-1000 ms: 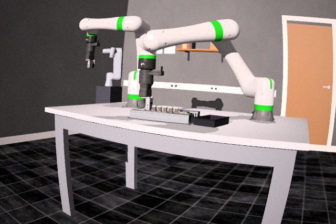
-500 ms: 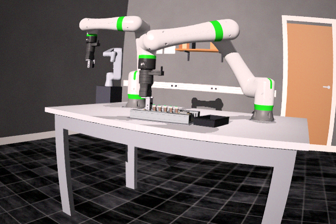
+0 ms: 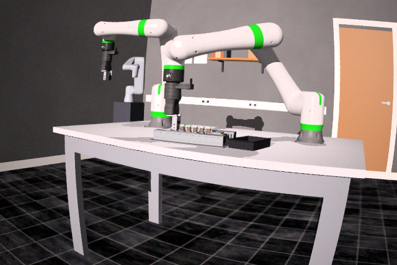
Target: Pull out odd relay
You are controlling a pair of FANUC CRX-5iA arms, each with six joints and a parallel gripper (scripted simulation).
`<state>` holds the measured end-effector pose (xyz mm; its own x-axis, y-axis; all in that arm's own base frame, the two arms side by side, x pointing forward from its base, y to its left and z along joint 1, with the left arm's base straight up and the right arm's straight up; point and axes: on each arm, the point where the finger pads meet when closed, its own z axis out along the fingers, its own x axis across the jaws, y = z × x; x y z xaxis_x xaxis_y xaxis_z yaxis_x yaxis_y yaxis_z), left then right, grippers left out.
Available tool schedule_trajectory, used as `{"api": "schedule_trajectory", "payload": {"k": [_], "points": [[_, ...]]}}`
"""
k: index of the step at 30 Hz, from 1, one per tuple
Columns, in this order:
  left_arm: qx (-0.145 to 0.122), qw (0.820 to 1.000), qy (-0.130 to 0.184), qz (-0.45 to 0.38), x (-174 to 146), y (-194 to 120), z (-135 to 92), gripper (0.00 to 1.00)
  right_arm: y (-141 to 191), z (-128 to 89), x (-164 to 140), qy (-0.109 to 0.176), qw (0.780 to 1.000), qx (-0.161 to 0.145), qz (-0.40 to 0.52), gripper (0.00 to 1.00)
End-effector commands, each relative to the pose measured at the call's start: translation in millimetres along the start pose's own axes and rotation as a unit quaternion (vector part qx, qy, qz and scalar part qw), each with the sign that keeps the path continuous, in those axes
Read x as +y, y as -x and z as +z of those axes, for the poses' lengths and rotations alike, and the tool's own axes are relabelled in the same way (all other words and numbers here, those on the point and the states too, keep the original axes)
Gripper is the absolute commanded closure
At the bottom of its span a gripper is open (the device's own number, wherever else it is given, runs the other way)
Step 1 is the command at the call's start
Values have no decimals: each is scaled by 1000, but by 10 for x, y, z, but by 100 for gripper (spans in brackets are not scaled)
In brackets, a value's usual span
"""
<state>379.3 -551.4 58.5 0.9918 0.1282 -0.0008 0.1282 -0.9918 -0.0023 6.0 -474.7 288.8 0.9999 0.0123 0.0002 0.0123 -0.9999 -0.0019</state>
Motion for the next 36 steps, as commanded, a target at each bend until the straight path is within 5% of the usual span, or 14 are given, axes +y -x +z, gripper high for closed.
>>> {"api": "schedule_trajectory", "payload": {"k": [1, 16, 36], "points": [[1, 1000, 1, 0, 6, -1, -14, 100, 1, -9, 2, 1, 1000, 0, 0, 0], [14, 1000, 1, 0, 6, 6, -15, 100, 1, -9, 2, 1, 1000, 0, 0, 0], [-1, 1000, 1, 0, 6, -2, -17, 100, 1, -9, 2, 1, 1000, 0, 0, 0]]}}
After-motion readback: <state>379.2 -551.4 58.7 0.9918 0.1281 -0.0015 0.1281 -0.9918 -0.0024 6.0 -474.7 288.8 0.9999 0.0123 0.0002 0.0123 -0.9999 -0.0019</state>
